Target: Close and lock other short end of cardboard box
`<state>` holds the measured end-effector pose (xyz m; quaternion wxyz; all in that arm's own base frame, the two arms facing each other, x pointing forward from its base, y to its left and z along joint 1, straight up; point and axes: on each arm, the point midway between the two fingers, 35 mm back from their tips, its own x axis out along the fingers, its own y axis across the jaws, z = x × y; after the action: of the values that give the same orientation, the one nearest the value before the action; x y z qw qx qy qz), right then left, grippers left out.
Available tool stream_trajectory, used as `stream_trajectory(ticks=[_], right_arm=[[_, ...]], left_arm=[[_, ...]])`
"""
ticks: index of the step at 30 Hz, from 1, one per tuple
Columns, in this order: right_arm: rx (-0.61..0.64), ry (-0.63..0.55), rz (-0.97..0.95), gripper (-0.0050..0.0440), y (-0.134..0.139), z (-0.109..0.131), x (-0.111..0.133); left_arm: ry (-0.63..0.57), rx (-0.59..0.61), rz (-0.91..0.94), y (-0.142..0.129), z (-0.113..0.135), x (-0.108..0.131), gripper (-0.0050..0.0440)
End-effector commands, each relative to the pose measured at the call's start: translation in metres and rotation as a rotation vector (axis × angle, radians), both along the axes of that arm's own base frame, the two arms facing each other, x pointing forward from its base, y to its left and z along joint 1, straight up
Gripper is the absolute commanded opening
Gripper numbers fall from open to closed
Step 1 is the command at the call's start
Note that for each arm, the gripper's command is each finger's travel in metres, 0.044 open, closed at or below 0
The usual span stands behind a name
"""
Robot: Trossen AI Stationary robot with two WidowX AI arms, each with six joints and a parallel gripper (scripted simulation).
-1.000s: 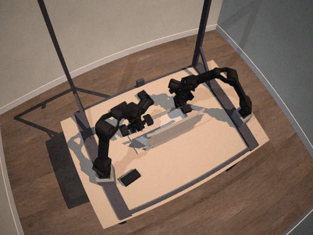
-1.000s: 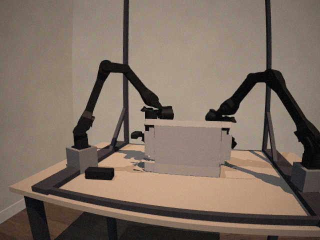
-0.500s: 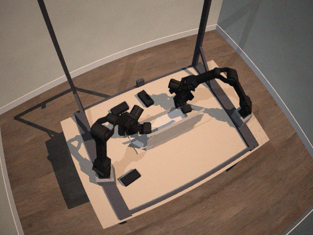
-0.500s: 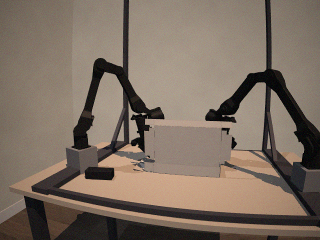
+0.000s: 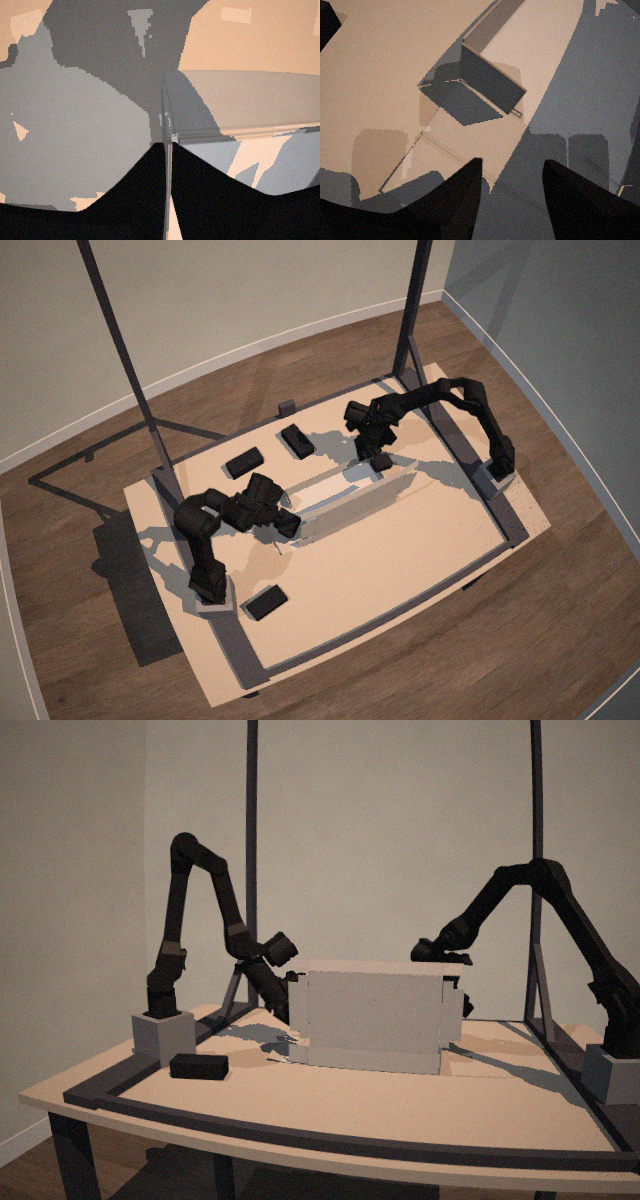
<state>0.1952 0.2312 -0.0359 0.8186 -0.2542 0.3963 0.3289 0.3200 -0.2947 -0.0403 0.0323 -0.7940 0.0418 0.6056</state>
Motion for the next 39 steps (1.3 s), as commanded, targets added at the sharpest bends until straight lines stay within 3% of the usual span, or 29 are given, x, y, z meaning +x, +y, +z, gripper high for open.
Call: stream_trajectory(ticks=[1, 4, 7, 14, 21, 28, 39], right_arm=[[0.102, -0.04, -0.075, 0.0151, -0.002, 0.008, -0.002], [0.162, -0.046, -0.123, 0.0151, -0.004, 0.011, -0.004], [0.154, -0.064, -0.343, 0.0151, -0.046, 0.007, 0.016], [0.248, -0.097, -0.563, 0.0151, -0.096, 0.001, 0.0], [0.253, -0.099, -0.575, 0.0151, -0.099, -0.001, -0.001], [0.251, -0.098, -0.575, 0.0151, -0.099, -0.021, -0.002], [0.252, -0.098, -0.575, 0.0151, -0.099, -0.021, -0.002]], left_arm=[[-0.017, -0.025, -0.004, -0.005, 0.011, 0.003, 0.0003], [-0.017, -0.025, -0.004, -0.005, 0.011, 0.003, 0.0003], [-0.017, -0.025, -0.004, -0.005, 0.011, 0.003, 0.0003], [-0.017, -0.025, -0.004, -0.005, 0.011, 0.003, 0.0003], [-0.017, -0.025, -0.004, -0.005, 0.011, 0.003, 0.0003], [-0.017, -0.025, -0.004, -0.005, 0.011, 0.003, 0.0003], [-0.017, -0.025, -0.004, -0.005, 0.011, 0.003, 0.0003]])
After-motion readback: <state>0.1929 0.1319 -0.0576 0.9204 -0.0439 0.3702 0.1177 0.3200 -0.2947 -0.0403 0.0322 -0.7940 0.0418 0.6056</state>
